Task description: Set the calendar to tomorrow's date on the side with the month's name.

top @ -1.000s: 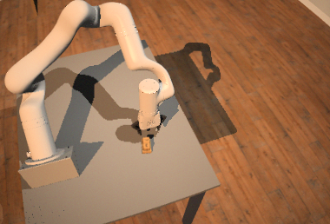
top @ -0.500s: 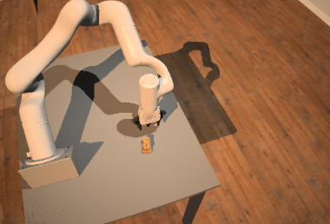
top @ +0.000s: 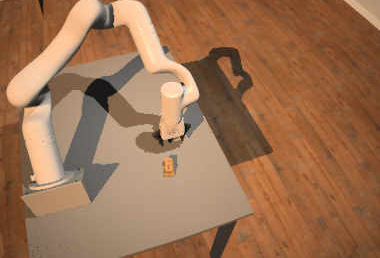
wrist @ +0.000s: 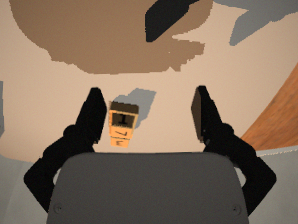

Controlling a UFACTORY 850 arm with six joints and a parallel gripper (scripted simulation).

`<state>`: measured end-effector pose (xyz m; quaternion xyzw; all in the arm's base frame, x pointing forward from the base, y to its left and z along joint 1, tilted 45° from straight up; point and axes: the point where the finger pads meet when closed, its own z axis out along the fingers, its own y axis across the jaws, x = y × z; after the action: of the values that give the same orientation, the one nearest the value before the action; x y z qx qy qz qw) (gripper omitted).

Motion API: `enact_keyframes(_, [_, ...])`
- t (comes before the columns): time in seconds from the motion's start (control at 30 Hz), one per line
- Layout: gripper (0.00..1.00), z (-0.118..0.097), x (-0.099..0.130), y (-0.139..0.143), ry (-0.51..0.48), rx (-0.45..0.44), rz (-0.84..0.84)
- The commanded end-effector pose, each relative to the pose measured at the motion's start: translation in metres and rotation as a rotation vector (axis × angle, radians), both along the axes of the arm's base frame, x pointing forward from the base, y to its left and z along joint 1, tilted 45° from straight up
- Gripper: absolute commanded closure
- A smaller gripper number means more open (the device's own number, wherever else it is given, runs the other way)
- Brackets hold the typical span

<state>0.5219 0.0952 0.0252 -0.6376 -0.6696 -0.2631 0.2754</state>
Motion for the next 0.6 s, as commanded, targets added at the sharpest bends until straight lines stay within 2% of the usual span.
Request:
enact_keyframes(0.0, [0.00, -0.005, 0.000, 0.005, -0.001, 0.000, -0.001])
enact_keyframes(0.3, [0.00, -0.017, 0.000, 0.017, -0.001, 0.000, -0.001])
enact_keyframes(0.57, [0.00, -0.018, 0.000, 0.018, -0.001, 0.000, -0.001])
